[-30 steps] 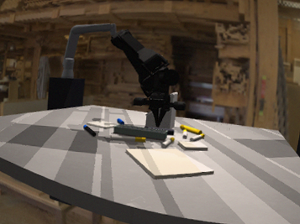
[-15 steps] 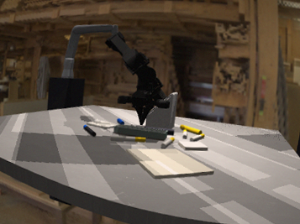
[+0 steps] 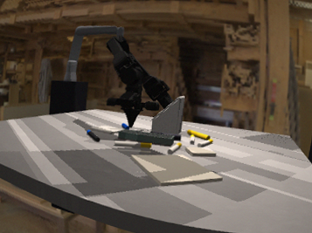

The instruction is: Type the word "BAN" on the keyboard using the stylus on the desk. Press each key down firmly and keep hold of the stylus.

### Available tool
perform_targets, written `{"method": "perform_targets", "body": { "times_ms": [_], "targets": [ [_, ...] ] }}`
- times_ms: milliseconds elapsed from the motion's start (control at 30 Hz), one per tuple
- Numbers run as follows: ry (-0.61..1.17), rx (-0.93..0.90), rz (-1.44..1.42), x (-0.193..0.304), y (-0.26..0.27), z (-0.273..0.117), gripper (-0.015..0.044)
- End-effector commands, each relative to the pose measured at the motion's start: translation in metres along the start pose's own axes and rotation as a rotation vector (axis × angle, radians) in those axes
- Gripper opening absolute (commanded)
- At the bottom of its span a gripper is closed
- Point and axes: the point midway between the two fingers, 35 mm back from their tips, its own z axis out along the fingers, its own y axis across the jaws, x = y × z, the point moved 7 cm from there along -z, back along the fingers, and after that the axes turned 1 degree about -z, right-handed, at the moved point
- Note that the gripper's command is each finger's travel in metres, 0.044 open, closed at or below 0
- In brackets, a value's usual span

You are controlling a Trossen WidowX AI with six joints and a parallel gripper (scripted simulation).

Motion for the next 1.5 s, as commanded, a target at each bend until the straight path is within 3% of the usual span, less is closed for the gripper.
{"method": "perform_targets", "body": {
  "times_ms": [0,267,567,800,1100,1300,1467],
  "targets": [
    [0.005,0.001,-0.008,0.001,-0.001,0.001,0.0],
    [0.007,0.0,-0.009,0.03,0.025,0.001,0.0],
    [0.007,0.0,-0.01,0.03,0.027,0.001,0.0],
    [0.007,-0.003,-0.009,0.029,0.097,0.001,0.0],
    [0.006,-0.003,-0.009,0.03,0.099,0.001,0.0],
    [0.006,-0.006,-0.009,0.029,0.099,-0.057,0.0],
    [0.006,-0.005,-0.009,0.025,0.101,-0.057,0.0]
  ]
}}
